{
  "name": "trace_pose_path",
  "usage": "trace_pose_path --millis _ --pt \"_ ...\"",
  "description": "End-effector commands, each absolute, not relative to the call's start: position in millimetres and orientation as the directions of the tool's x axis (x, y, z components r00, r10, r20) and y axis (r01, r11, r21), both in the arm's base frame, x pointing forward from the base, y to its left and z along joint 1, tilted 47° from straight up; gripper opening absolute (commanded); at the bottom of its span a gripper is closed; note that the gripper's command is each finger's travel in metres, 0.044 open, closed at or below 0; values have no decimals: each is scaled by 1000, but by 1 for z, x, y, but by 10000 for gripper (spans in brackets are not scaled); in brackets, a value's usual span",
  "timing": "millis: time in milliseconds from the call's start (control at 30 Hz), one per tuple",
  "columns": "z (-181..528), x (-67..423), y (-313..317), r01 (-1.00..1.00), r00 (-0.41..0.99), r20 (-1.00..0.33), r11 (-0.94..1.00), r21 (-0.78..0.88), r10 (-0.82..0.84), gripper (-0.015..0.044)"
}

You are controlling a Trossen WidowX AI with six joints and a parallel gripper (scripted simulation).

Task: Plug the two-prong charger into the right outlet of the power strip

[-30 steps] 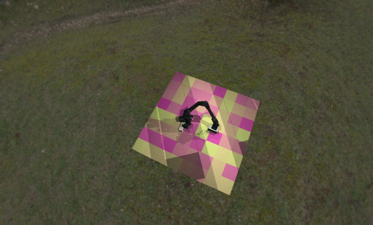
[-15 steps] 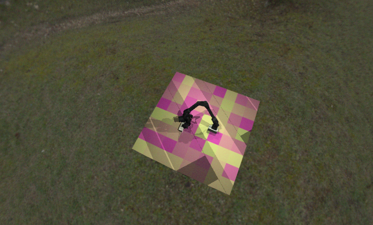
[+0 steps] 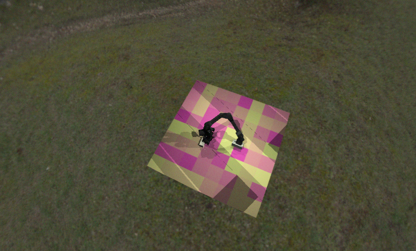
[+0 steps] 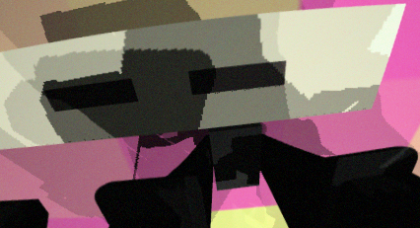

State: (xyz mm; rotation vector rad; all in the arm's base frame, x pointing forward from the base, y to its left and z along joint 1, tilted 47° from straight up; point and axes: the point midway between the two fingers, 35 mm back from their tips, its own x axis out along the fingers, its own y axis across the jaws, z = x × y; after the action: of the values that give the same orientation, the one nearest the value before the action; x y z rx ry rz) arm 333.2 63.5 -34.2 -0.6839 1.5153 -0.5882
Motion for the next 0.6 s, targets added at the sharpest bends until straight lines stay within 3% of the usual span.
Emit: trace_pose_path --millis 0,567 --pt "-33 336 63 -67 -6 -689 688 -723 -725 0" --pt "-33 343 64 -67 -6 -689 688 -723 -725 0"
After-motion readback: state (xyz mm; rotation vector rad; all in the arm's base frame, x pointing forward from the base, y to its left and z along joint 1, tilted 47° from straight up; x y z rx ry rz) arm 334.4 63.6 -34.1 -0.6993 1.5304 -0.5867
